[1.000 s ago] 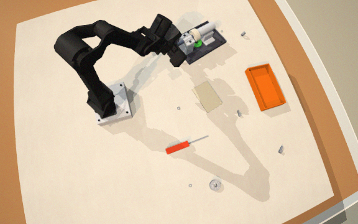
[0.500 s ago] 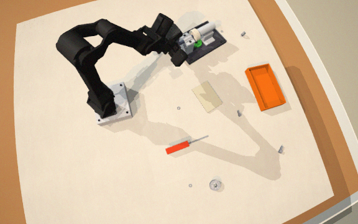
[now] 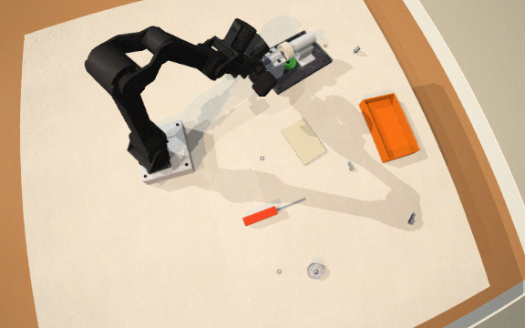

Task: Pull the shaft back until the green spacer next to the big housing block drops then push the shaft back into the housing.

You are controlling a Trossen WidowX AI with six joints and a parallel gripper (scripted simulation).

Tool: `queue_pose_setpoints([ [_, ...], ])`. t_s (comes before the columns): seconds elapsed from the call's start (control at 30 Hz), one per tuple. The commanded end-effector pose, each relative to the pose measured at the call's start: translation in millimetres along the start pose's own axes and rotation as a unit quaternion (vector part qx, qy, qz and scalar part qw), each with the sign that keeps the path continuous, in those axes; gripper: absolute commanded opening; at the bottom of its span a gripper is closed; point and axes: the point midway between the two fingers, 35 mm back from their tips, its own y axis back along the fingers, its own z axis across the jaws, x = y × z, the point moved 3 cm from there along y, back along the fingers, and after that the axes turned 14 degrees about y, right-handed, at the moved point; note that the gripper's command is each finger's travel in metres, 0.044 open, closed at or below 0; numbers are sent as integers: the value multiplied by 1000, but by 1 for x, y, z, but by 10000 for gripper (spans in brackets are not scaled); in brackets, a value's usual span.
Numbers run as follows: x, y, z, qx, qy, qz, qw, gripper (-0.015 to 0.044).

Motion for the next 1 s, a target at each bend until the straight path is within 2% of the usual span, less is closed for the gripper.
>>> queue_pose_setpoints([
  [0.0, -5, -1, -1, 0, 1, -4, 1000, 0],
  [0.97, -9, -6, -2, 0, 1, -4, 1000, 0],
])
